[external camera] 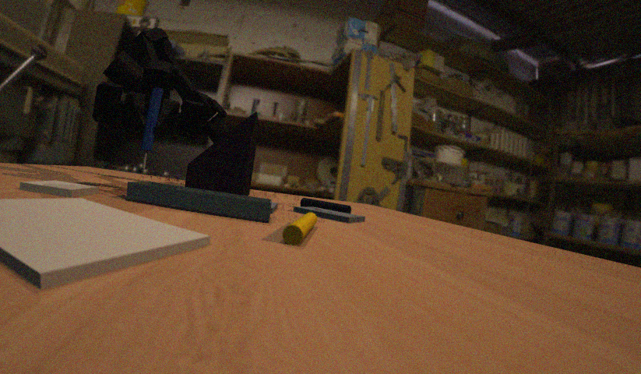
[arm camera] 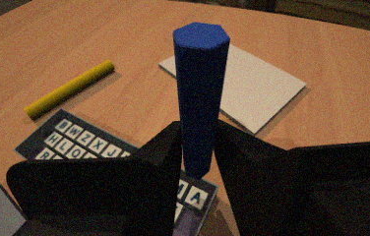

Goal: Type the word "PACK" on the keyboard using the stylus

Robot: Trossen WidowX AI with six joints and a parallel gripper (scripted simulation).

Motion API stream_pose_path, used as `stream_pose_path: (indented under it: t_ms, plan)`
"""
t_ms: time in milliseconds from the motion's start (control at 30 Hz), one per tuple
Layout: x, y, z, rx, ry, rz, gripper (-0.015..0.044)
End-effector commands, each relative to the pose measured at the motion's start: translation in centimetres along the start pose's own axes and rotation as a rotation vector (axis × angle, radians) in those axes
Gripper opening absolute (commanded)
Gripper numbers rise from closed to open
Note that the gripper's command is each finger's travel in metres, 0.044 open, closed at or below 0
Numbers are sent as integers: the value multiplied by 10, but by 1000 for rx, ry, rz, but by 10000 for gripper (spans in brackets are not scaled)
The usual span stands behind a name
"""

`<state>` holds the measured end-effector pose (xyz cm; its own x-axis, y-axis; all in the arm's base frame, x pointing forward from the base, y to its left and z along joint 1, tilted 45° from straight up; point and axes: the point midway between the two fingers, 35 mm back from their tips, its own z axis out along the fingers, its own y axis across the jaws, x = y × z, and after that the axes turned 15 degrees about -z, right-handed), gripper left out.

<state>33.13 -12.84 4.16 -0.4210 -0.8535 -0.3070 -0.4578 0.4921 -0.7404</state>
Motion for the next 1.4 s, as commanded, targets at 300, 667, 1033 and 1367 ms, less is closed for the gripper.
stream_pose_path:
  t_ms: [300, 667, 1033, 1367]
  plan:
    - [-15, 30, 11, -5, 1, 3, 0]
    - [-33, 70, 16, -4, 3, 9, 0]
    - [-16, 74, 23, -4, 4, 9, 0]
    - [-13, 75, 26, -5, 4, 8, 81]
